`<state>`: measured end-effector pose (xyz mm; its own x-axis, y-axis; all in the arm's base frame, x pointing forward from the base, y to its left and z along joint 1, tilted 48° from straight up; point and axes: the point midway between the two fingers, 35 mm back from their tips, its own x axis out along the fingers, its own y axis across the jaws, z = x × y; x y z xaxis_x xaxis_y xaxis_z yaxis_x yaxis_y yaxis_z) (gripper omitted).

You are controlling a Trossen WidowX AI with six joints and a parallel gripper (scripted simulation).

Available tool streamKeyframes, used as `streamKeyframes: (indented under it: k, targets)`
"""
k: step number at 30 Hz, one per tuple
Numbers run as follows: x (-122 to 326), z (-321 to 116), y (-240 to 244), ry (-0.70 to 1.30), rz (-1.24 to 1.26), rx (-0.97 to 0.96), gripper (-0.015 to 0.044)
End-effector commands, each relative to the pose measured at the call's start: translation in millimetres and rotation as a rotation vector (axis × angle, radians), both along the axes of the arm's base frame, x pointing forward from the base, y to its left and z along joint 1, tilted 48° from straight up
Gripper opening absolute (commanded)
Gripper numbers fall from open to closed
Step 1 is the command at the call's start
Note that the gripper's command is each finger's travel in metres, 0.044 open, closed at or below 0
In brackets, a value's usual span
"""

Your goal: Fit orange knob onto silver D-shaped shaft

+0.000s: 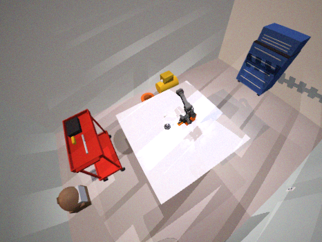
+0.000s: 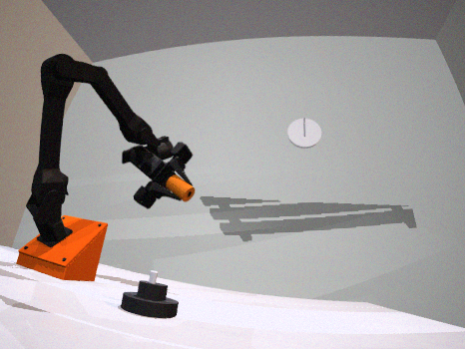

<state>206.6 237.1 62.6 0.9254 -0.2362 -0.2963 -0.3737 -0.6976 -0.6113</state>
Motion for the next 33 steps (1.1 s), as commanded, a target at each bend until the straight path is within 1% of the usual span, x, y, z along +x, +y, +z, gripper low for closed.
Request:
streamKeyframes:
  k: [1,25,33]
  targets:
    - [0.2,0.6,1.2,-0.001,-0.002,0.007,0.0000]
    - [0.5,0.1,0.3,-0.007,0.002,0.009,0.0000]
    - [5.0,-6.1,-6.4,0.053,-0.062,0.007,0.0000]
